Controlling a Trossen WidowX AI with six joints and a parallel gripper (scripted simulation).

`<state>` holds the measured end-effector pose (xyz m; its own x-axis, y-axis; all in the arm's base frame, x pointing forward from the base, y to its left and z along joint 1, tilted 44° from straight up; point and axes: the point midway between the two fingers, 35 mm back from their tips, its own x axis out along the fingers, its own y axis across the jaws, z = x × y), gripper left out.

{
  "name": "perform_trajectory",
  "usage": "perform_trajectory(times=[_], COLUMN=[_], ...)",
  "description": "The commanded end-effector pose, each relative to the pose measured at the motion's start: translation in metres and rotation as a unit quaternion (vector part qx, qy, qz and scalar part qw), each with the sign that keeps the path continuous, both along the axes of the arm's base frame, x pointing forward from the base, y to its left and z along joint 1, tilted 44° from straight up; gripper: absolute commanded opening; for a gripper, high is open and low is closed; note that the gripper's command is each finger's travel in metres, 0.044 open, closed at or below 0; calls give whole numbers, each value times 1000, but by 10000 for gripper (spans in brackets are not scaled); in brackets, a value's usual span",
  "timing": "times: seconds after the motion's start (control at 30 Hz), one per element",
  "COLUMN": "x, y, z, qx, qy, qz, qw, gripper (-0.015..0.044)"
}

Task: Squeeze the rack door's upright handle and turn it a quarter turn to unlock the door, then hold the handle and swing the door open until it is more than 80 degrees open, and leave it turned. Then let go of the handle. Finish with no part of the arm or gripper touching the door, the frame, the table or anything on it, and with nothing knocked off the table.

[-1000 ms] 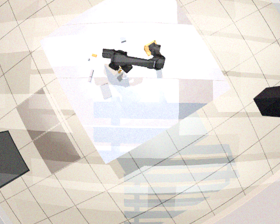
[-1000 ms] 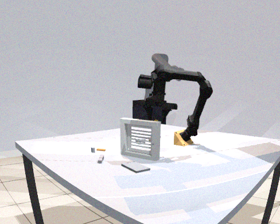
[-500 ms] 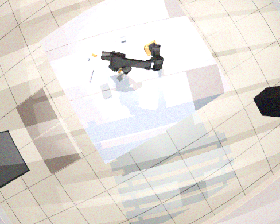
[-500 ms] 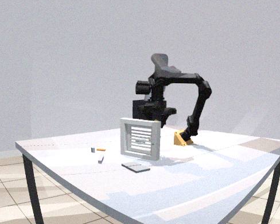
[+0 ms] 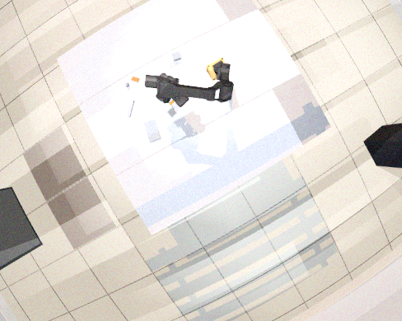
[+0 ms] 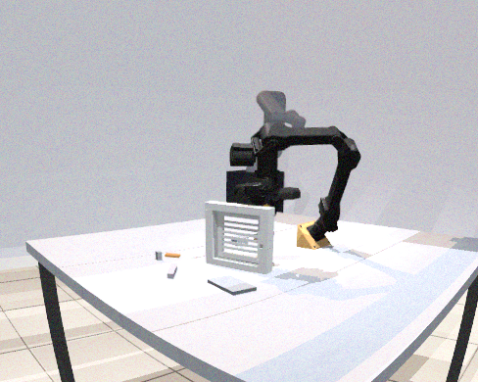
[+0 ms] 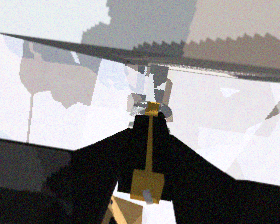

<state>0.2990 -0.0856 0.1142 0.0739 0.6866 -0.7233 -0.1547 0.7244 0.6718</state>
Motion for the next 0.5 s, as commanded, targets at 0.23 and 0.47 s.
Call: perform_trajectory(times=[0.23, 0.47], x=[-1, -1], y=[0, 0], z=[0, 0], qx=[0, 0], qy=[4, 1], qz=[-2, 1], qw=[1000, 1000], gripper=[49, 27])
